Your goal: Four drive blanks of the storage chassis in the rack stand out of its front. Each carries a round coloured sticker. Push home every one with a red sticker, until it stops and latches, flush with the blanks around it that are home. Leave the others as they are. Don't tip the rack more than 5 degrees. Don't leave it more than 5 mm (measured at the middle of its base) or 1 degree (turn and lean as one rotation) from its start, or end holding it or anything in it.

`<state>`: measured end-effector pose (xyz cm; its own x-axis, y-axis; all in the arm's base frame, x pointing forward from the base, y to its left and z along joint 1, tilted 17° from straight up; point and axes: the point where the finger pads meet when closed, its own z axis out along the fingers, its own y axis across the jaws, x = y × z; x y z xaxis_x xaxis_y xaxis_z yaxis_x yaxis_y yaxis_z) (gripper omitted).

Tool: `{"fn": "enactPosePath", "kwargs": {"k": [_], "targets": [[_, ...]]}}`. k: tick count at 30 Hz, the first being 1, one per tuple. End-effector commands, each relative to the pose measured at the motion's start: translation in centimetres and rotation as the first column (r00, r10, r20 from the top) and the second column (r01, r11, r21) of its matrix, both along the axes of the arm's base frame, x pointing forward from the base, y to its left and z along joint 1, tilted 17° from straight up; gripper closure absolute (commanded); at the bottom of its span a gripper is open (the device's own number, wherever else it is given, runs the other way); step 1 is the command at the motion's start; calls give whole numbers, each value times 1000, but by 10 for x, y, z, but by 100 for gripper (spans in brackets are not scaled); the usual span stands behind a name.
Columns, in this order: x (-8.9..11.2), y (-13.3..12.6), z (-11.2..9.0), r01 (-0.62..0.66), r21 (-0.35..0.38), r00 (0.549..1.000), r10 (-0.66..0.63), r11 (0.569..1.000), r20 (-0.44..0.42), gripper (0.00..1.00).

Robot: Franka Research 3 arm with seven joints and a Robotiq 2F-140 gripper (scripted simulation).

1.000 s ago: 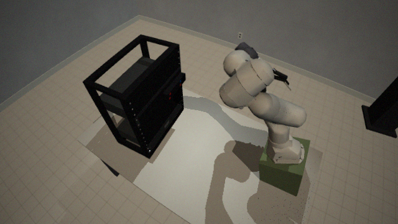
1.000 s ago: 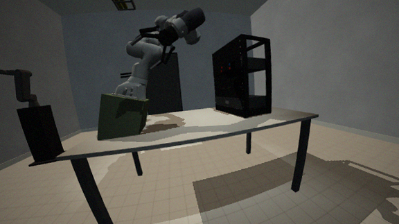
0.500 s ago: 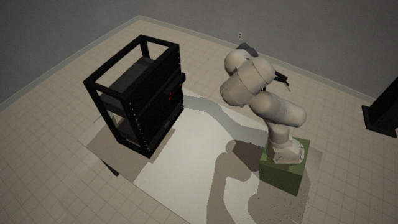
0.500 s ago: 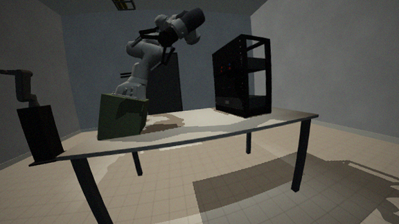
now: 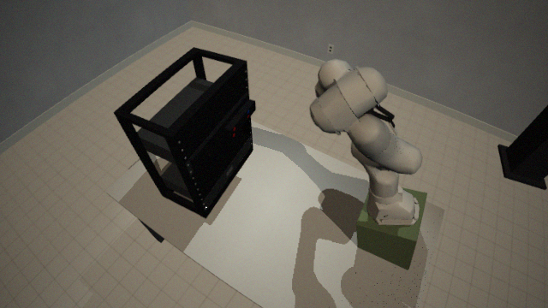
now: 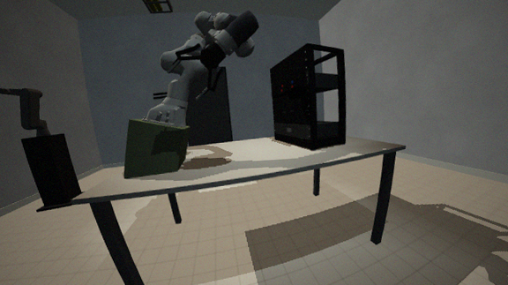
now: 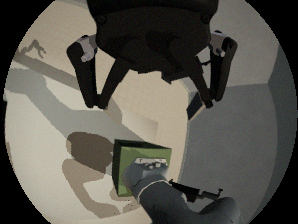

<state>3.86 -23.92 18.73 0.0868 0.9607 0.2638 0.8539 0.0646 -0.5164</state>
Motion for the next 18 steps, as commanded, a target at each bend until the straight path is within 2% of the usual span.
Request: {"fn": "enactPosePath", "kwargs": {"k": [1, 9, 13, 15, 18], "targets": [[6, 1, -9, -39, 36, 998, 37, 999, 46, 0], [33, 22, -47, -101, 173, 973, 61, 980, 221, 0], [41, 29, -57, -122, 207, 960, 62, 971, 274, 0], [51, 37, -67, -145, 240, 941, 60, 960, 332, 0], [51, 37, -67, -145, 240, 941, 60, 960, 332, 0]]}}
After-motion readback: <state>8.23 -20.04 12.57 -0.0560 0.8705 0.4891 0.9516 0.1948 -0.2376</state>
